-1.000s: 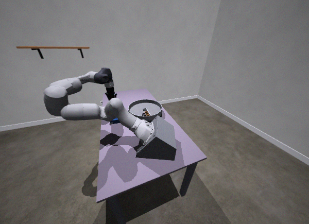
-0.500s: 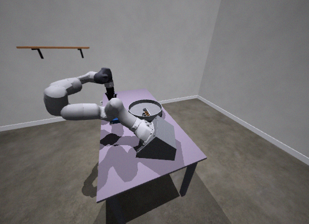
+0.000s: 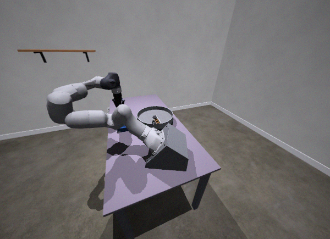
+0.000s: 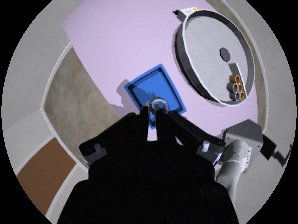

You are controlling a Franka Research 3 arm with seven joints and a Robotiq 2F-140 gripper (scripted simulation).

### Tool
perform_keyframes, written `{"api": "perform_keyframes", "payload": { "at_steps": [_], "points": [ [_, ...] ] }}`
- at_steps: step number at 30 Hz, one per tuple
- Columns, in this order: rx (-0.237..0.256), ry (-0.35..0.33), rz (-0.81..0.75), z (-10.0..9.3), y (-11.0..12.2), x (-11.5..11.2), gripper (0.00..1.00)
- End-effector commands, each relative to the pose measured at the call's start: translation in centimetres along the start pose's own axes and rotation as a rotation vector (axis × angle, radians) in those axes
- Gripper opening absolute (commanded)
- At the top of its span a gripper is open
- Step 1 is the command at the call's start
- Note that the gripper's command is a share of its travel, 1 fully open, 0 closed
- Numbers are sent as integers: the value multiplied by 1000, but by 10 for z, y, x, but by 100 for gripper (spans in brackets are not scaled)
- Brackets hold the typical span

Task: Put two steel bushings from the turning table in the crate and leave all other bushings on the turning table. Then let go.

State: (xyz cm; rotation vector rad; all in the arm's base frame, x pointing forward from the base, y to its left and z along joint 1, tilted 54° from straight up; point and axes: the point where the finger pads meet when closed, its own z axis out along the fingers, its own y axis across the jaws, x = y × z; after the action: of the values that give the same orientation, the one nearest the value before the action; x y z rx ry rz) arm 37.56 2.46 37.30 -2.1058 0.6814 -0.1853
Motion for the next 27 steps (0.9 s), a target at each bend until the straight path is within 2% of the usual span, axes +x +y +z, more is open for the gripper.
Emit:
{"api": "perform_keyframes", "payload": {
  "at_steps": [1, 4, 12, 16, 27],
  "points": [
    [3, 1, 3, 6, -2, 0, 0],
    [3, 1, 3, 10, -2, 0, 0],
    [3, 1, 3, 55, -2, 0, 0],
    [3, 1, 3, 71, -3, 0, 0],
    [3, 1, 3, 76, -3, 0, 0]
  ]
}}
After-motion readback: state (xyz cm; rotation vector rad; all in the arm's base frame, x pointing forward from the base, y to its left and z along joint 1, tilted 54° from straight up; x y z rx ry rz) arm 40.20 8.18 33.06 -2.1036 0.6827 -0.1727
